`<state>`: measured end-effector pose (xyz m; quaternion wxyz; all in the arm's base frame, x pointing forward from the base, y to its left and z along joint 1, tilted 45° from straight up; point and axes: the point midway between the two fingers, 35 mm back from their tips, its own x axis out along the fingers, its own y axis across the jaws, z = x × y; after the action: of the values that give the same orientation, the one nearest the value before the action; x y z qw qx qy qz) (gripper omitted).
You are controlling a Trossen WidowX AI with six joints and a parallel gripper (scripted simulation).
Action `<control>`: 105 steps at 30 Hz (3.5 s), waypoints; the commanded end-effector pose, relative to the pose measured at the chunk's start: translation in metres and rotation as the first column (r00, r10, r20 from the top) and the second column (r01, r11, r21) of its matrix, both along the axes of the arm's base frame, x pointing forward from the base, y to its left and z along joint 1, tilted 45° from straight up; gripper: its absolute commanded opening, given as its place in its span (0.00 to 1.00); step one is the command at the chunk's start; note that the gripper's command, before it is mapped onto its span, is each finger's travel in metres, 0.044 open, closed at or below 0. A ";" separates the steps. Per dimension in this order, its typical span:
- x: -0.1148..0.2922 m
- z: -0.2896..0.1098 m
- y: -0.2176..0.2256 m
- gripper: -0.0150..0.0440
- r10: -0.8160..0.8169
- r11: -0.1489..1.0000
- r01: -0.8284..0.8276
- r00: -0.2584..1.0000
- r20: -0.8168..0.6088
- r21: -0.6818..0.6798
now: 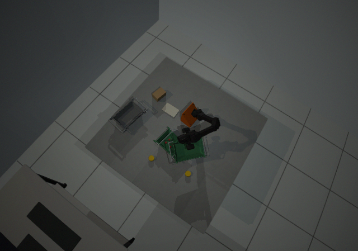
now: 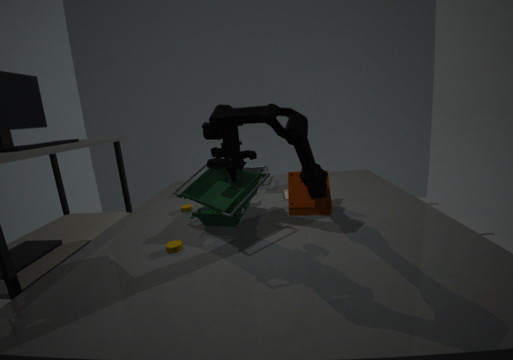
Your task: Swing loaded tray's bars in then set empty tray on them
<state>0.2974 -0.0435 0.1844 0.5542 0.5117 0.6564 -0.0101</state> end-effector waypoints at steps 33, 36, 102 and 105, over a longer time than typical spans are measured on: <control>0.012 -0.037 -0.065 0.25 -0.421 0.889 0.457 0.820 -0.387 0.001; 0.012 -0.041 -0.070 0.25 -0.447 0.871 0.490 0.790 -0.419 -0.006; 0.010 -0.079 -0.097 0.25 -0.471 0.848 0.529 0.742 -0.478 -0.014; 0.011 -0.082 -0.094 0.25 -0.480 0.840 0.542 0.728 -0.490 -0.018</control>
<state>0.3076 -0.1365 0.1026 0.3234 0.6767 0.6155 -0.2421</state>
